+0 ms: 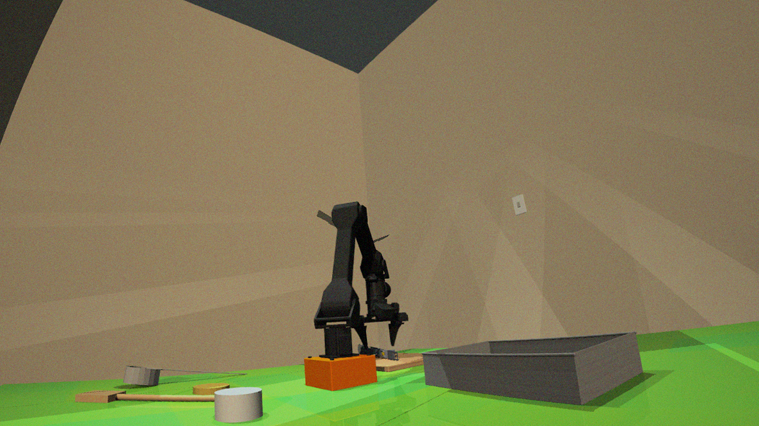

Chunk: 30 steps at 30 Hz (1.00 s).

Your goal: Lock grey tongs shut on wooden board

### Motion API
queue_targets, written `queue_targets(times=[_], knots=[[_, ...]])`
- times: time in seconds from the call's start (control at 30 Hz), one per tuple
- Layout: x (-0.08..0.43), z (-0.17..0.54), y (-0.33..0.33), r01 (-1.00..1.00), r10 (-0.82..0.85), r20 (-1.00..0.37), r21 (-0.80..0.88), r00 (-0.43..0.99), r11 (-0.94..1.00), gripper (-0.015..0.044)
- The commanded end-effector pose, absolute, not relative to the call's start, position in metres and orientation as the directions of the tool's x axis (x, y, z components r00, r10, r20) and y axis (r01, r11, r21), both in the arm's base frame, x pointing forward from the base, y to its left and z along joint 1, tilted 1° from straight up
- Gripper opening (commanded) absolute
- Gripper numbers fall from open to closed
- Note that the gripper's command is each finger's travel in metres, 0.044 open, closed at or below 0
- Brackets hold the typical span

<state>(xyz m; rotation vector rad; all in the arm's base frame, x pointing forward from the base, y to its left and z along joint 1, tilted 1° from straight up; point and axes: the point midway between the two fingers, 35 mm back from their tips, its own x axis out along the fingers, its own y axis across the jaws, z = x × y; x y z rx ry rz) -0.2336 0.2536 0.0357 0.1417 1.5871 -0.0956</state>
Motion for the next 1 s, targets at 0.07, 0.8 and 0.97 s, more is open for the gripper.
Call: queue_targets(times=[0.07, 0.8, 0.97], knots=[[-0.206, 0.058, 0.265, 0.149, 0.033, -0.999, 0.03, -0.016, 0.988, 0.044], [-0.085, 0.17, 0.264, 0.154, 0.036, -0.999, 0.035, -0.003, 0.988, 0.044], [-0.086, 0.192, 0.261, 0.158, 0.035, -0.999, 0.034, -0.003, 0.987, 0.044]])
